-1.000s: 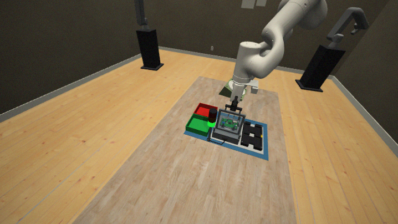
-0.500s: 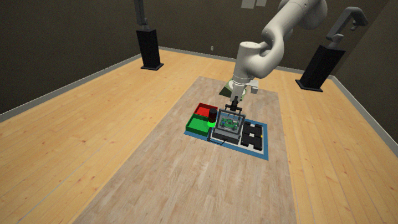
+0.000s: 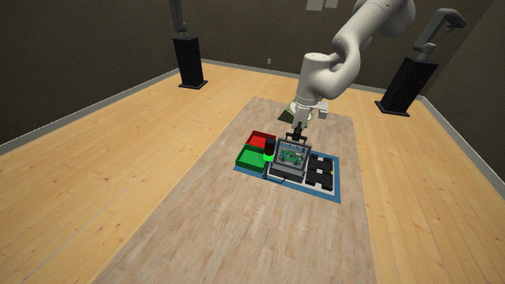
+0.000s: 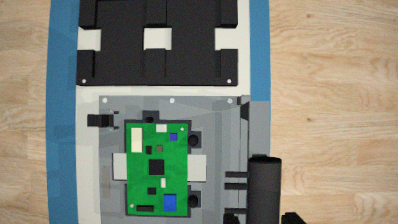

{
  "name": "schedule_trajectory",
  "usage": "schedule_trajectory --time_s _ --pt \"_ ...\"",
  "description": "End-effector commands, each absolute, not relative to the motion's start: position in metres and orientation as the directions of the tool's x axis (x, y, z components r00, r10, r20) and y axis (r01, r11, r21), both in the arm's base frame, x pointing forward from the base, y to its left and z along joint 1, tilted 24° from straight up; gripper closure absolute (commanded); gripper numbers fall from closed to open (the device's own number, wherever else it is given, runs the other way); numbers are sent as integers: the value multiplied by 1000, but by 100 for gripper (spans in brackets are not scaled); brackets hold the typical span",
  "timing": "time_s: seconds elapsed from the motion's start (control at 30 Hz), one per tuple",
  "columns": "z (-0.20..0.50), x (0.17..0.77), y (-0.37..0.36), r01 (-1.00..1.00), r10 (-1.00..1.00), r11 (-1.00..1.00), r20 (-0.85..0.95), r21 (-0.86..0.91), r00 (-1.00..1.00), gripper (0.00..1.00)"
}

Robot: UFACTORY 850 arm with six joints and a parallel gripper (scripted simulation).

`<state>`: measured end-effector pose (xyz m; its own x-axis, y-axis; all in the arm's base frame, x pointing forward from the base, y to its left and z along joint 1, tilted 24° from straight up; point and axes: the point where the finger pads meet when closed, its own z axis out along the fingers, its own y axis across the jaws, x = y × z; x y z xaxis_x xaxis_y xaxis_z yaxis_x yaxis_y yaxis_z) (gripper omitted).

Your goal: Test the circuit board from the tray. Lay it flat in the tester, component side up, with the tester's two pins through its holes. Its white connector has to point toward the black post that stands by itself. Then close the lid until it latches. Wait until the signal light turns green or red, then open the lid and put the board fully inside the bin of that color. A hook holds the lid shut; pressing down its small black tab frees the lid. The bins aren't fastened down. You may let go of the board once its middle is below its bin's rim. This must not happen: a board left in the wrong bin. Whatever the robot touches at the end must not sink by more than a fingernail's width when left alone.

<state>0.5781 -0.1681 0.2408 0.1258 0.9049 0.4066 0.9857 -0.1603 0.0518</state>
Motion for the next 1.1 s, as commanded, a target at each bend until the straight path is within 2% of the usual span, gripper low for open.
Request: schedule_trajectory --time_s 0.0,0.87,0.9,1.07 --pt "242 579 -169 986 905 -161 406 54 125 72" --pt "239 579 -168 986 905 -161 406 54 125 72" --pt "239 579 -168 986 905 -161 406 54 125 100" --pt "239 579 -168 986 905 -161 406 54 125 100"
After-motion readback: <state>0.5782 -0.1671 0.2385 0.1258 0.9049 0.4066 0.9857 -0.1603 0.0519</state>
